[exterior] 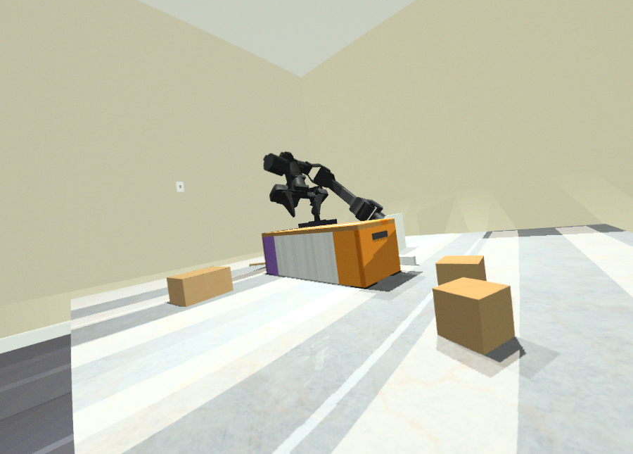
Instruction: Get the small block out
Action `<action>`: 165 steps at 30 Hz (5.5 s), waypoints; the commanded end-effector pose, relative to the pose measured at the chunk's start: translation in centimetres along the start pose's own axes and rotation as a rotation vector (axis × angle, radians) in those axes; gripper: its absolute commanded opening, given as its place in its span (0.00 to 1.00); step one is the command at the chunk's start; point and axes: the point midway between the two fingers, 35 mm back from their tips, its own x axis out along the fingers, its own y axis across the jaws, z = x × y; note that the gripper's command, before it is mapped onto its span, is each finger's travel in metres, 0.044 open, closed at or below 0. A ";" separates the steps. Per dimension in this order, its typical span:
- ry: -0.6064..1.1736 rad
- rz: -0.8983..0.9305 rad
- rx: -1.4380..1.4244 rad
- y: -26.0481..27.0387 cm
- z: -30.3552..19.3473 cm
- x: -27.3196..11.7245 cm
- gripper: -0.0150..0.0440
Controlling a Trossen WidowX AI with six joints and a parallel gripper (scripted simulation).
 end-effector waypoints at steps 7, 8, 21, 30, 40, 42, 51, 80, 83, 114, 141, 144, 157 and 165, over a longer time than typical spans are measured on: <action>-0.138 -0.186 -0.105 -5.7 -1.3 0.1 0.93; -0.138 -0.186 -0.105 -5.7 -1.3 0.1 0.93; -0.136 -0.186 -0.105 -5.6 -0.7 1.1 0.93; -0.135 -0.186 -0.105 -5.6 0.1 2.4 0.93; -0.135 -0.185 -0.104 -5.6 1.0 3.7 0.93; -0.135 -0.185 -0.104 -5.6 1.2 4.0 0.93; -0.137 -0.184 -0.104 -5.8 2.1 5.1 0.93; -0.134 -0.181 -0.101 -6.4 -0.2 7.5 0.93; -0.133 -0.182 -0.101 -6.5 -0.7 7.8 0.93; -0.131 -0.182 -0.100 -7.6 -6.5 10.7 0.93; -0.128 -0.181 -0.099 -8.6 -11.6 13.2 0.93; -0.128 -0.181 -0.099 -8.7 -12.2 13.5 0.93; -0.127 -0.181 -0.099 -9.0 -13.8 14.3 0.93; -0.129 -0.182 -0.106 -8.3 -16.3 8.8 0.93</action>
